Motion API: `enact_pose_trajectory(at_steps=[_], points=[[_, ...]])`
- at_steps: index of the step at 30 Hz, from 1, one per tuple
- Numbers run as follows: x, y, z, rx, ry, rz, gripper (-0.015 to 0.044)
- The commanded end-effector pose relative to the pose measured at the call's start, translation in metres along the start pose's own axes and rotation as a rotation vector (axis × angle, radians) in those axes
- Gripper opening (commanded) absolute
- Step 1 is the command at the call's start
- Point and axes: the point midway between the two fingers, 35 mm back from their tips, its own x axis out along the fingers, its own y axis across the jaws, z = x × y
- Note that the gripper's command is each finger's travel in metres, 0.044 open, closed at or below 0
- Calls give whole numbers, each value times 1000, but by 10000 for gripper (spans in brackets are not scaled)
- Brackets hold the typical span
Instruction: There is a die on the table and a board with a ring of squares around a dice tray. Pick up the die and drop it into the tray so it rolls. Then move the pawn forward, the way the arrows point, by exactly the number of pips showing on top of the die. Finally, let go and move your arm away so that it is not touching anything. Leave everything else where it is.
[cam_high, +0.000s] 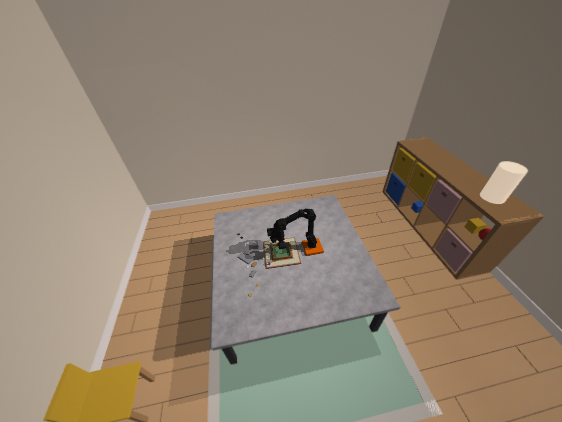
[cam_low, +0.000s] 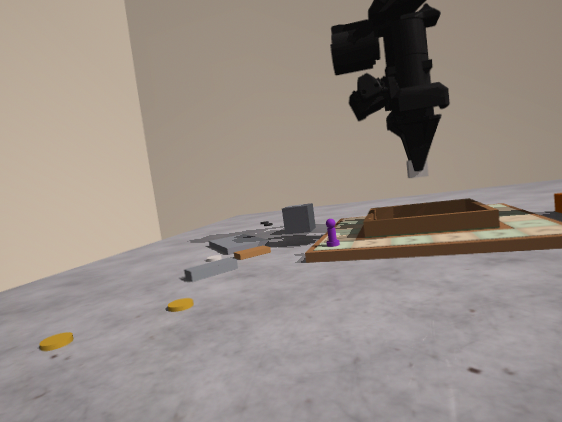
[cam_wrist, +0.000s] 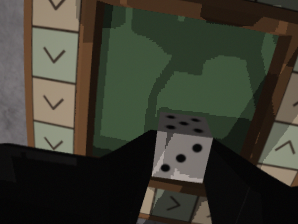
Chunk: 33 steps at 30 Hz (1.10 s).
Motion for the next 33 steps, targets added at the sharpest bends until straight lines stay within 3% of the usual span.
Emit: enact_pose_trajectory(at_steps=[1,23,27,33], points=[[1,1,0,13,-69,3,0],[7,0,5,12,-810,-3,0],[6,0,4,12,-832,-4,0],[-26,1,-22,12,-830,-3,0]])
